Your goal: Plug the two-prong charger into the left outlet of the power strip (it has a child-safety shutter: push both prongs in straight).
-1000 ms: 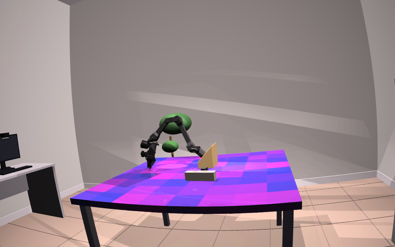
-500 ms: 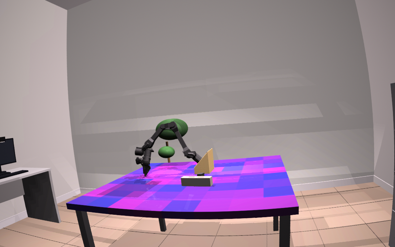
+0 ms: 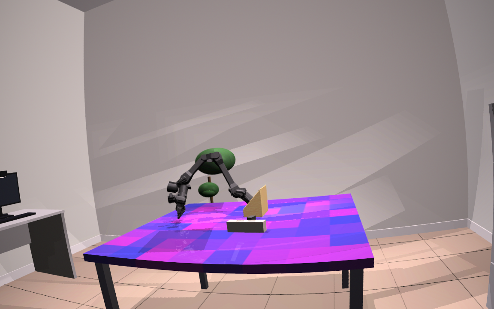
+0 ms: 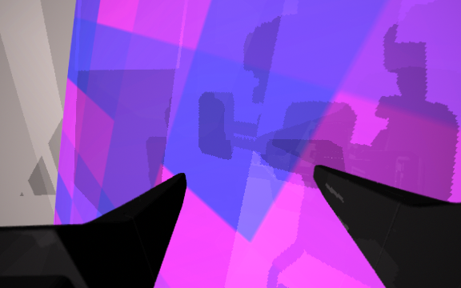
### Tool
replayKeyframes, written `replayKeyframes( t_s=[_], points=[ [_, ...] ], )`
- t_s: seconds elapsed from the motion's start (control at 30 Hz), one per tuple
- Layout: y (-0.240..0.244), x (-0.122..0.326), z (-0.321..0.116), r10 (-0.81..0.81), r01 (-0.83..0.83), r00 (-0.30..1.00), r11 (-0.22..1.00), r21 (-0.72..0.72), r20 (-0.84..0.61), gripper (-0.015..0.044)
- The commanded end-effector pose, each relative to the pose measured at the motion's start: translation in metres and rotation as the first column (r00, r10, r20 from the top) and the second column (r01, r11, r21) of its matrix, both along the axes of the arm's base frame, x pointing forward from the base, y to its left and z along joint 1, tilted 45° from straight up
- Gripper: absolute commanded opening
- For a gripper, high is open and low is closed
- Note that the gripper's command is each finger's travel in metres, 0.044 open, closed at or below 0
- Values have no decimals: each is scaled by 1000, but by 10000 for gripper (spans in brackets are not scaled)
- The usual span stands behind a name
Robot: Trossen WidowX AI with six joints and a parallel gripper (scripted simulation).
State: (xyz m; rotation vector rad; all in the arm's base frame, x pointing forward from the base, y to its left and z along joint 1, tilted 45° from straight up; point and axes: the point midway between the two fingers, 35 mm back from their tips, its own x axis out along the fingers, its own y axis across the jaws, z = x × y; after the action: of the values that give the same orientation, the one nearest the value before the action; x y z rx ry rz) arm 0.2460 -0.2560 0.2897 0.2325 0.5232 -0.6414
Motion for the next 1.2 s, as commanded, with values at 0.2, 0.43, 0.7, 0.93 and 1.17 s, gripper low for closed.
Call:
replayKeyframes(
  t_s=[0.2,0.43,0.7,0.93,1.17],
  points=[
    [28,25,-24,75,-71,996,995,65,-51,440],
    [47,43,-47,114,-100,988,986,135,-99,440],
    [71,60,-73,175,-143,970,972,186,-169,440],
    [94,71,-97,228,-173,944,958,229,-237,440],
    [117,80,-120,262,-181,917,945,273,-301,440]
  ],
)
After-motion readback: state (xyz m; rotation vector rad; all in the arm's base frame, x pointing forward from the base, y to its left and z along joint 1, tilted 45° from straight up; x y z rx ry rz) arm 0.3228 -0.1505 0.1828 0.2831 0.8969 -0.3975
